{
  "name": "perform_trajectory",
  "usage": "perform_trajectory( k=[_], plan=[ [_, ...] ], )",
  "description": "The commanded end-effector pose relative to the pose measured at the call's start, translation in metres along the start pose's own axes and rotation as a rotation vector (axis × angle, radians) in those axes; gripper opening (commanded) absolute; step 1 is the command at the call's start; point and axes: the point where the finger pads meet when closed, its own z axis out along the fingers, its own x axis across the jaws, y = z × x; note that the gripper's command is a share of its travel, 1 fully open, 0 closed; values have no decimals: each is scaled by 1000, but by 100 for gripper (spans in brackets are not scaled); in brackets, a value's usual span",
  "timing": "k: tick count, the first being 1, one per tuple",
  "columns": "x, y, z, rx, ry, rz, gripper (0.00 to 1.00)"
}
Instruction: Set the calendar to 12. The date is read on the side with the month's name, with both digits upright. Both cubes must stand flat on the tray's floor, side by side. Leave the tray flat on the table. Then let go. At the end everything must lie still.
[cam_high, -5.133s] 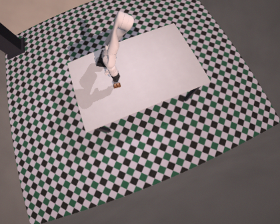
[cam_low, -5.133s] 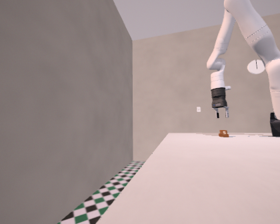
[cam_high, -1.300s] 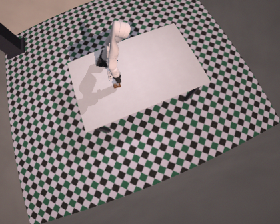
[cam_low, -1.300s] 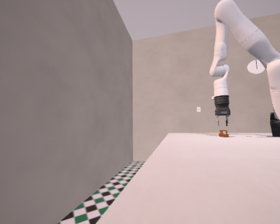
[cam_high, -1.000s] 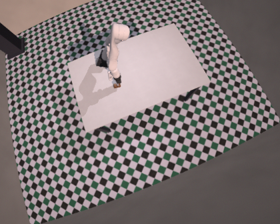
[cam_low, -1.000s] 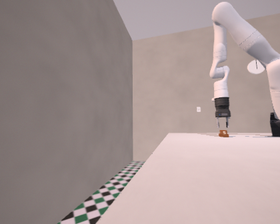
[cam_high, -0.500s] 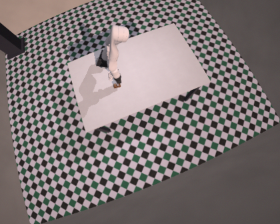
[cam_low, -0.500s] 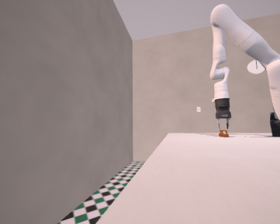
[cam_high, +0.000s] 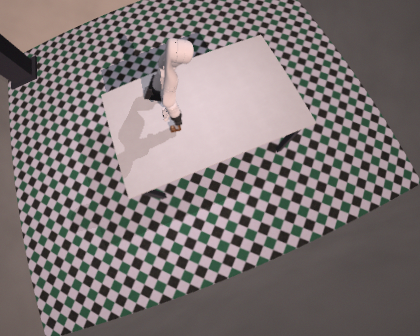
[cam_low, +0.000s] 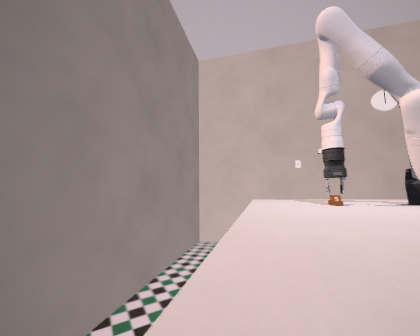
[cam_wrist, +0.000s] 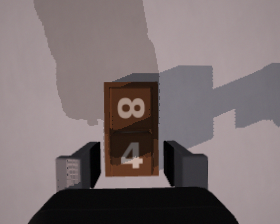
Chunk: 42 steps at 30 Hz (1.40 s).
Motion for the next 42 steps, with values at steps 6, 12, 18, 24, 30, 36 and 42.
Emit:
perform_trajectory(
  k=[6,12,18,24,30,36,42],
  plan=[
    [0,0,0,0,-1,0,87],
    [0,0,0,0,-1,0,87],
    [0,0,0,0,-1,0,87],
    [0,0,0,0,-1,0,87],
    [0,0,0,0,-1,0,87],
    [0,0,4,0,-1,0,87],
    [0,0,7,0,-1,0,87]
  ],
)
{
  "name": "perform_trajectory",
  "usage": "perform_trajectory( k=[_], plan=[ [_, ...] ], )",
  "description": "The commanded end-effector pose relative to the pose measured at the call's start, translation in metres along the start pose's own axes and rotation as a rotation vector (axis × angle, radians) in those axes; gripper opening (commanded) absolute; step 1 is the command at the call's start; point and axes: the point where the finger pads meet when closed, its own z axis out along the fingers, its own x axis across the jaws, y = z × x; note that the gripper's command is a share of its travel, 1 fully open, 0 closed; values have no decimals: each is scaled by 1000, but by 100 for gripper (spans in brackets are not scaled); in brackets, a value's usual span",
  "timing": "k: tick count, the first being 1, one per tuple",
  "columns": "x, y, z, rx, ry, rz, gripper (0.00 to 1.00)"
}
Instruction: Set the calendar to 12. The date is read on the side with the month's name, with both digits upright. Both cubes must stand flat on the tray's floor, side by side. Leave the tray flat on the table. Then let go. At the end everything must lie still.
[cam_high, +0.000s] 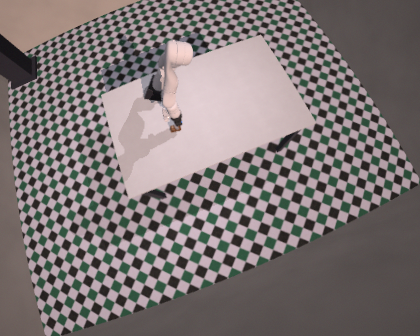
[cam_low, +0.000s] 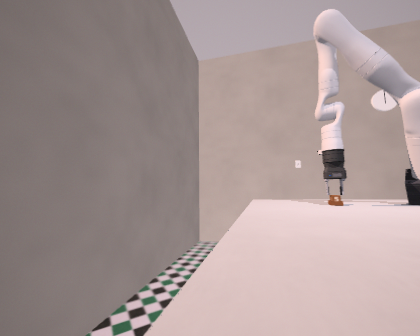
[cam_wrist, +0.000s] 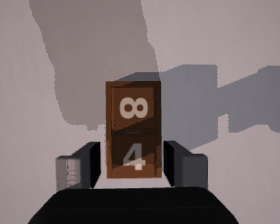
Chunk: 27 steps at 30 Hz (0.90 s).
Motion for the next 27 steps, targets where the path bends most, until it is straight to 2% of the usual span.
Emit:
perform_trajectory(
  k=[1,27],
  plan=[
    [1,0,2,-1,3,2,87],
    [2,0,20,-1,3,2,87]
  ],
)
